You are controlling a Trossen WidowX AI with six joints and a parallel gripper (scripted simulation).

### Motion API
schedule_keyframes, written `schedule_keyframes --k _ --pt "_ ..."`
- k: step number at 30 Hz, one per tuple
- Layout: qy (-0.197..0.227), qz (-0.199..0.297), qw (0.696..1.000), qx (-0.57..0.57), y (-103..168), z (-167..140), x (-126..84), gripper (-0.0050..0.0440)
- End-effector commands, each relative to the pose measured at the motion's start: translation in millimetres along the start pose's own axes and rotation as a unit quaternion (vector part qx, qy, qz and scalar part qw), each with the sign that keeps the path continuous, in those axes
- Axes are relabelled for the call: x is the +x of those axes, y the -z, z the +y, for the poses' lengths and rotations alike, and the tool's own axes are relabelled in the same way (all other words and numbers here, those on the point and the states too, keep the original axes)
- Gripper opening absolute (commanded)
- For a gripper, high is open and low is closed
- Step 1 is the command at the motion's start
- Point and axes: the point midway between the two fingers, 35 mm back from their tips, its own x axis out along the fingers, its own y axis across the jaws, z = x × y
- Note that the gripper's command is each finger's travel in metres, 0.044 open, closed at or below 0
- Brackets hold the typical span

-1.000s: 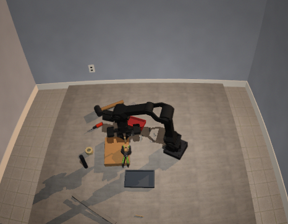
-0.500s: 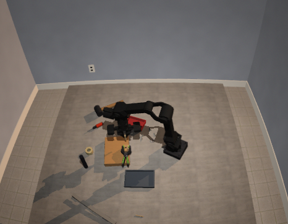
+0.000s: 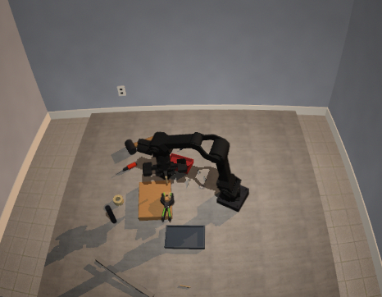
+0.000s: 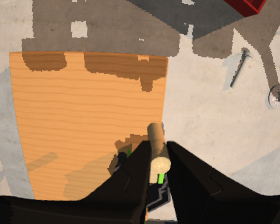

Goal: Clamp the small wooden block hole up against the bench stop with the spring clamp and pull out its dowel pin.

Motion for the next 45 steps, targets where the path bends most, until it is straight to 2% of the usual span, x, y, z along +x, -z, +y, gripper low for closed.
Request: schedule_keyframes --k 1,45 --pt "0.002 0.000 1.000 -0.001 -4.3 0.1 -0.3 0.0000" --pt "0.004 -0.001 1.000 0.005 -41.7 -11.6 -7.6 0.0000"
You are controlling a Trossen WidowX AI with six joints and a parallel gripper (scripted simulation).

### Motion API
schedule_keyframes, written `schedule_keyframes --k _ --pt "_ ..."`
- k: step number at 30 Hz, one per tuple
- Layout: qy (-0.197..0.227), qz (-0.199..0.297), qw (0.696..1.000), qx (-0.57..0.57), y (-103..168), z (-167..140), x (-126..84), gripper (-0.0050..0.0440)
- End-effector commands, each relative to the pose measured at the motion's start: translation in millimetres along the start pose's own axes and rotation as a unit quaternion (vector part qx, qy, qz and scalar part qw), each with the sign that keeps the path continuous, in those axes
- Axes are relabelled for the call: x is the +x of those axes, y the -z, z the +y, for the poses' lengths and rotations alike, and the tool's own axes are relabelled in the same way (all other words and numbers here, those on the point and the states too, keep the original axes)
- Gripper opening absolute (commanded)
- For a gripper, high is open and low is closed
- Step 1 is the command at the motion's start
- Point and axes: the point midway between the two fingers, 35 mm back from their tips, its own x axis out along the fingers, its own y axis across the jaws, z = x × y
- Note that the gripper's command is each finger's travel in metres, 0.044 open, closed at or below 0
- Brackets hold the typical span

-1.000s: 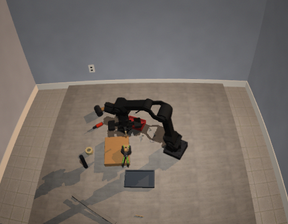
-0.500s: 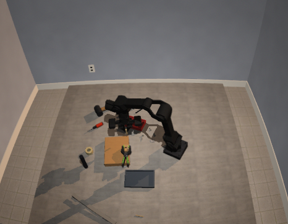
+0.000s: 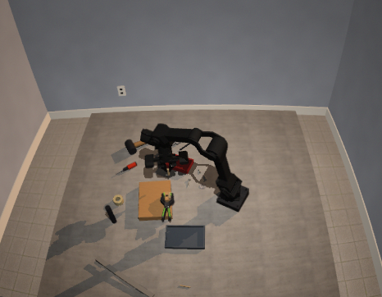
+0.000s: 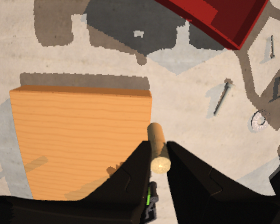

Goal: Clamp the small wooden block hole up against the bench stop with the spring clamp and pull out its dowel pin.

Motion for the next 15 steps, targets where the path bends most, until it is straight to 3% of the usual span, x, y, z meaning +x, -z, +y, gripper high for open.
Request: schedule_keyframes --k 1,15 --pt "0.002 0.000 1.000 0.000 -5.3 -0.9 -0.5 0.0000" --pt "0.002 0.001 1.000 0.001 -16.6 -5.5 -2.7 0.0000"
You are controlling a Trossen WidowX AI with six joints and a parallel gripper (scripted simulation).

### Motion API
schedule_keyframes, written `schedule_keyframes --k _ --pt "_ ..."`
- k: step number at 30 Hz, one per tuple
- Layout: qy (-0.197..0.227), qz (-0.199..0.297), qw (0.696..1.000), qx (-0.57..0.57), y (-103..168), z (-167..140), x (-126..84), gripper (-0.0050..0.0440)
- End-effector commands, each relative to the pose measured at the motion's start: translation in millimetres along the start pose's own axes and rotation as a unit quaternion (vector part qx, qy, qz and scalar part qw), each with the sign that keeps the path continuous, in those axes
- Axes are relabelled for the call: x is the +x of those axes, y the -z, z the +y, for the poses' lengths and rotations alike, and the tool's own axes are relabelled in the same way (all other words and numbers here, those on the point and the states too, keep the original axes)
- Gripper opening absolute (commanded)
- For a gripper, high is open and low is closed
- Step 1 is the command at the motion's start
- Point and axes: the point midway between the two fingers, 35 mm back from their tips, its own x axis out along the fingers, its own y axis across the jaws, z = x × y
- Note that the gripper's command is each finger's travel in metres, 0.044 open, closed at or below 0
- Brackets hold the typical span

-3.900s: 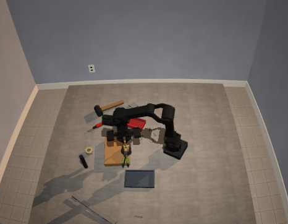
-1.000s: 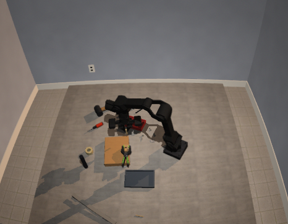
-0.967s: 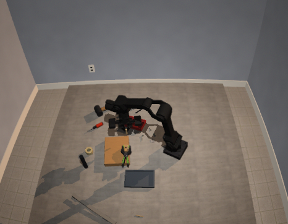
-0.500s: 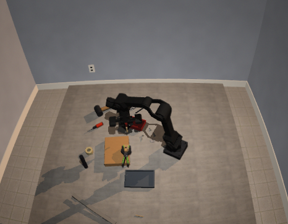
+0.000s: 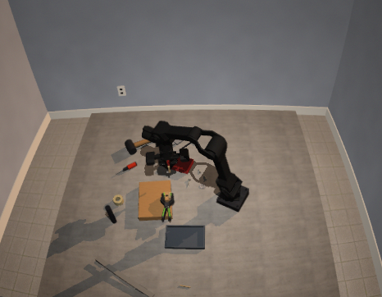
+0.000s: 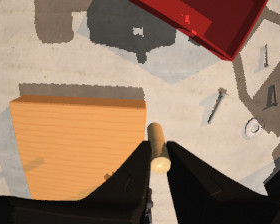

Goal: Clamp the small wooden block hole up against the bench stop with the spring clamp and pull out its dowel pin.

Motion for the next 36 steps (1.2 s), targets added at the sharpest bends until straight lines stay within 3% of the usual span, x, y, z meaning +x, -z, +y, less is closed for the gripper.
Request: schedule_keyframes --k 1,36 --pt "0.002 0.000 1.000 0.000 -5.3 -1.2 -0.5 0.0000" --pt "0.002 0.002 1.000 0.004 -33.8 -15.5 -6.3 0.0000"
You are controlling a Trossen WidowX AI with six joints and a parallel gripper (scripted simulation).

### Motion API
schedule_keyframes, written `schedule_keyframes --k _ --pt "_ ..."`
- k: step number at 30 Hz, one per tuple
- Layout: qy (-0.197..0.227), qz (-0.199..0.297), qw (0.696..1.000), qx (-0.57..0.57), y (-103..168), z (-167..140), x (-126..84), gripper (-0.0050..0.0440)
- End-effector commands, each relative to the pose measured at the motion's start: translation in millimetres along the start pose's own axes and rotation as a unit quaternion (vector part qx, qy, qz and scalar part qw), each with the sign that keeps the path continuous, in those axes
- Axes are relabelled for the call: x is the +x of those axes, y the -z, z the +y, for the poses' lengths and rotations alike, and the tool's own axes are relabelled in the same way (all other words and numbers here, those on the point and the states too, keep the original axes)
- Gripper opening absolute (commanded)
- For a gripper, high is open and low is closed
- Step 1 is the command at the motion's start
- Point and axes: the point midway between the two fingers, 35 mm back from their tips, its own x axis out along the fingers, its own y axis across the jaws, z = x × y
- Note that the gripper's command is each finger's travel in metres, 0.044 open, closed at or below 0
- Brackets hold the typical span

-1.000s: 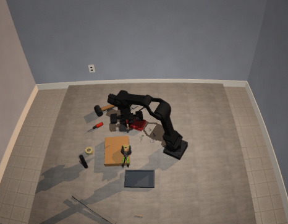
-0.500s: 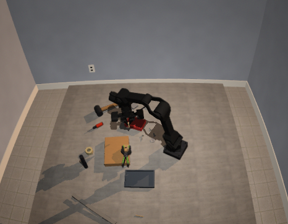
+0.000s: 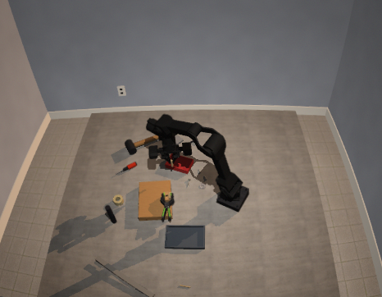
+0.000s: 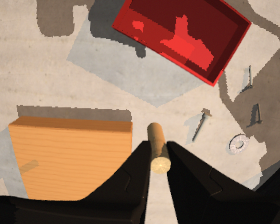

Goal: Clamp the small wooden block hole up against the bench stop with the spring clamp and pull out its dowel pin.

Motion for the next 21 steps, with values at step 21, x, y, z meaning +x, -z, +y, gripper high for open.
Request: schedule_keyframes --k 21 --pt "0.001 0.002 1.000 0.002 -21.2 -11.5 -3.8 0.0000"
